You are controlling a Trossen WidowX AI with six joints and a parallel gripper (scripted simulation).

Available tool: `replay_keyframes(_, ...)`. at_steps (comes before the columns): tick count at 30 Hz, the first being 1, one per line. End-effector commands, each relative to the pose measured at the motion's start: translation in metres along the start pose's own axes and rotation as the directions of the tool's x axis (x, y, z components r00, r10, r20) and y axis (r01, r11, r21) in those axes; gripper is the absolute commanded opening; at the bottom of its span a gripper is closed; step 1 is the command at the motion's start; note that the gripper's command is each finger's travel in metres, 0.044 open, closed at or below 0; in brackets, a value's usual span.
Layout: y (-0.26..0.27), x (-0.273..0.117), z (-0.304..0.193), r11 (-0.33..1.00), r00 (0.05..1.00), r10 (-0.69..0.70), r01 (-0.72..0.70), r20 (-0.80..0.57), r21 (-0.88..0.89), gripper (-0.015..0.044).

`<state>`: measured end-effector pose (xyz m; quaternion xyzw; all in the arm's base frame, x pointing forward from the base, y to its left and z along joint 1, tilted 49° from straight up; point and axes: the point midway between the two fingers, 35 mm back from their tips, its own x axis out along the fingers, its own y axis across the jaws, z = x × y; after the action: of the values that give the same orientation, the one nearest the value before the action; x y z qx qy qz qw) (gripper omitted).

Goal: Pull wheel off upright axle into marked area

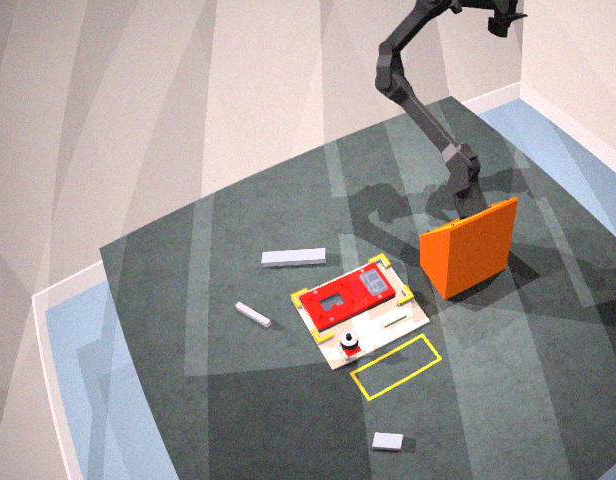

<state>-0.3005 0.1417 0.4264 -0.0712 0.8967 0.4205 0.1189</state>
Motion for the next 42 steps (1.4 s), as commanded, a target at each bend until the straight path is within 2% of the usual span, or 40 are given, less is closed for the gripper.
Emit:
replay_keyframes(1, 0.007, -0.002, 0.029, 0.998, 0.996, 0.024, -0.028, 0.090, 0.049, 0.0300)
replay_keyframes(6, 0.011, -0.009, 0.049, 0.998, 0.991, 0.052, -0.054, 0.123, 0.015, 0.0300)
replay_keyframes(17, 0.026, -0.029, 0.145, 0.983, 0.919, 0.085, -0.142, 0.386, 0.120, 0.0300)
replay_keyframes(31, 0.022, -0.084, 0.245, 0.947, 0.766, 0.073, -0.255, 0.639, 0.198, 0.0300)
replay_keyframes(35, 0.016, -0.098, 0.268, 0.952, 0.725, 0.048, -0.242, 0.687, 0.188, 0.0300)
replay_keyframes(42, 0.000, -0.139, 0.322, 0.917, 0.603, -0.014, -0.310, 0.798, 0.251, 0.0300)
